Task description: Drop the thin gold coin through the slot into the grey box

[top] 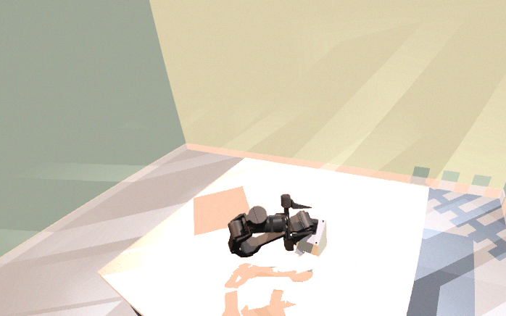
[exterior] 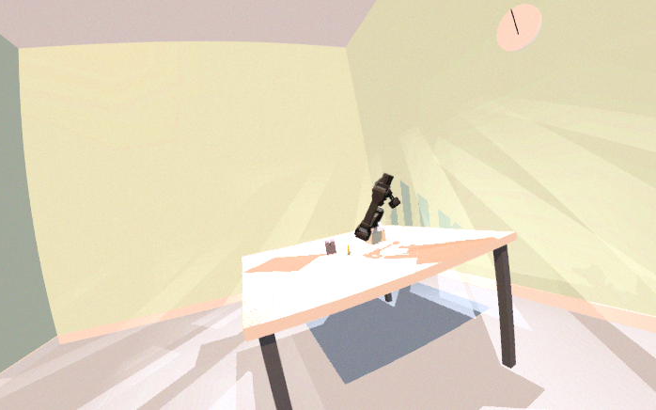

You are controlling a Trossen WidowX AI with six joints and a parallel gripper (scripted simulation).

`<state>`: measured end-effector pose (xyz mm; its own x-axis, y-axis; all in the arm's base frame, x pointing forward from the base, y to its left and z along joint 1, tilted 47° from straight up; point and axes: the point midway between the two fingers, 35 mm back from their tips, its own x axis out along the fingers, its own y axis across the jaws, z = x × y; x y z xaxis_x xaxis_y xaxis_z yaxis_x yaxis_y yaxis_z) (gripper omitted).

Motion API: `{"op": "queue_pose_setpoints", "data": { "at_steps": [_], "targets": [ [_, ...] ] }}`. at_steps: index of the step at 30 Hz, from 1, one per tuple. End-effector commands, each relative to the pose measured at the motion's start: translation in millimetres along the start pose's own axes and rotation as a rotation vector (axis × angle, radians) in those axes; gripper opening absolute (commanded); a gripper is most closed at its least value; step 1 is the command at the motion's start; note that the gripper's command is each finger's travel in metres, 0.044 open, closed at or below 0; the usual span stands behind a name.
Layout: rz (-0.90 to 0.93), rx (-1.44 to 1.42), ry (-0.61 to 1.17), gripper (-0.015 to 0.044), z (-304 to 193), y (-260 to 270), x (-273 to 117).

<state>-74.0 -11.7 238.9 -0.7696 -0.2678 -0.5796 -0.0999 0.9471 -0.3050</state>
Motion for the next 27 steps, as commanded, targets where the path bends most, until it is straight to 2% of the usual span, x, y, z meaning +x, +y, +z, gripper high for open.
{"op": "queue_pose_setpoints", "data": {
  "at_steps": [1,9,18,27],
  "targets": [
    [-0.007,-0.001,-0.008,0.0374,0,-1,1],
    [-0.266,-0.066,-0.389,0.0164,24,-67,16],
    [-0.376,-0.216,-0.890,0.0161,91,-128,-7],
    [-0.259,-0.459,-1.321,0.0161,174,-140,-71]
  ]
}}
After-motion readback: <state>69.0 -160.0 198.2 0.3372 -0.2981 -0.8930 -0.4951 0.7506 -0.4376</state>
